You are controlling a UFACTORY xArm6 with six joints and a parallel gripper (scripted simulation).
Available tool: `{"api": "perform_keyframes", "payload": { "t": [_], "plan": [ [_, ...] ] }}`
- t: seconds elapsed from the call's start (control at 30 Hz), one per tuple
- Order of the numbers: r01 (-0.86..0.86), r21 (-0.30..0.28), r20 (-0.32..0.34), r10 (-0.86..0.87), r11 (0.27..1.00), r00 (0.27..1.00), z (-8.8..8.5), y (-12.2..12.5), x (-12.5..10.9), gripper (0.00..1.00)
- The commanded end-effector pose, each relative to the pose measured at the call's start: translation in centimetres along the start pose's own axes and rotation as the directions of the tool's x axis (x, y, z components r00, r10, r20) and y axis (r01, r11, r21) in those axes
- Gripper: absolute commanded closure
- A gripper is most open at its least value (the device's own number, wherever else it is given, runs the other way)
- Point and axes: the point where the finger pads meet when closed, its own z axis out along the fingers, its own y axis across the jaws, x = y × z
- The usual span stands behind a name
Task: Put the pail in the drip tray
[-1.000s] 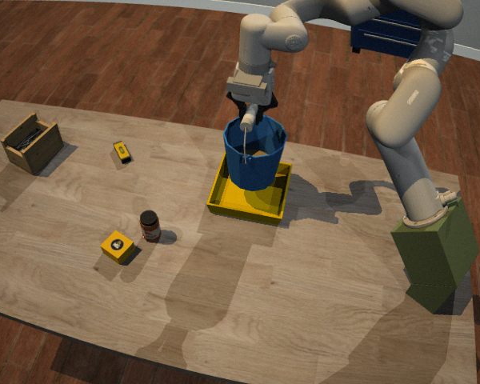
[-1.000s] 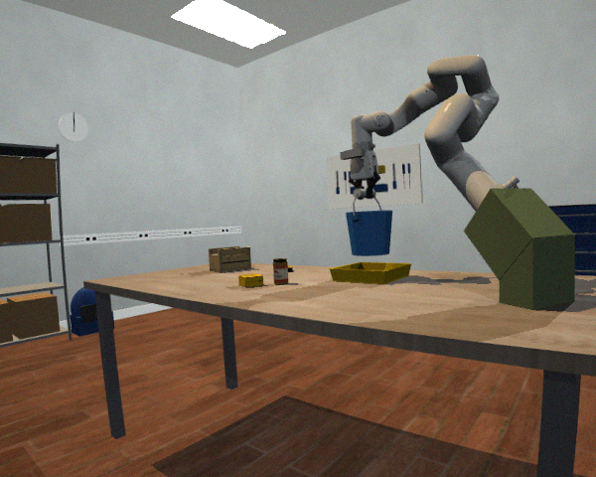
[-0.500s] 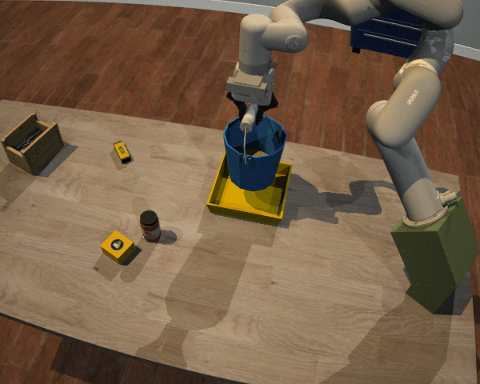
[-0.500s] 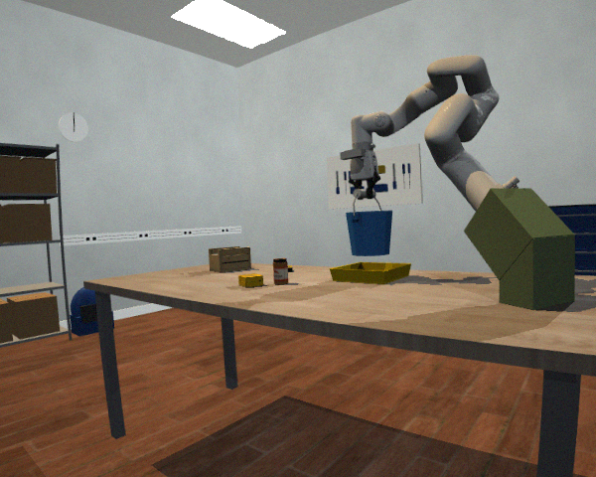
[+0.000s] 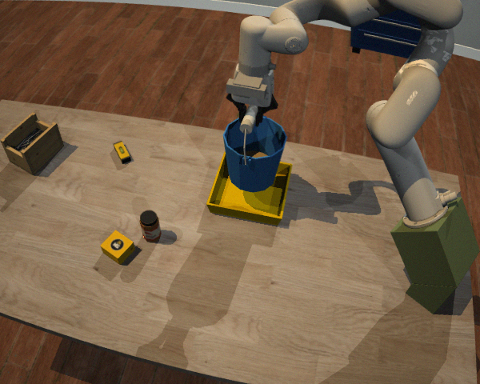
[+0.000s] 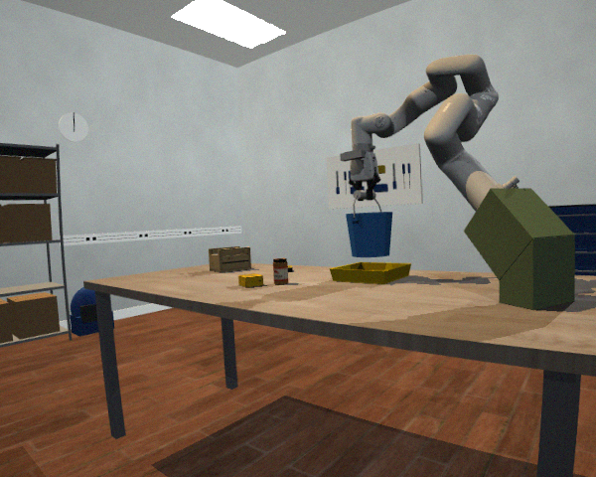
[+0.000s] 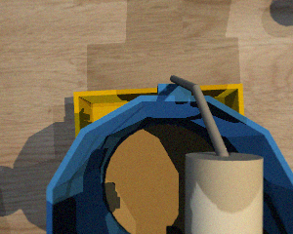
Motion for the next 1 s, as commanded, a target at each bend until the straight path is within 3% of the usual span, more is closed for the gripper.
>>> {"api": "perform_keyframes", "payload": {
  "t": [0.0, 0.97],
  "plan": [
    [-0.001, -0.004, -0.001, 0.001, 1.000, 1.000, 0.1, 0.1, 0.0, 1.00],
    [-0.001, -0.004, 0.000, 0.001, 1.000, 1.000, 2.9, 0.1, 0.0, 1.00]
  ]
}}
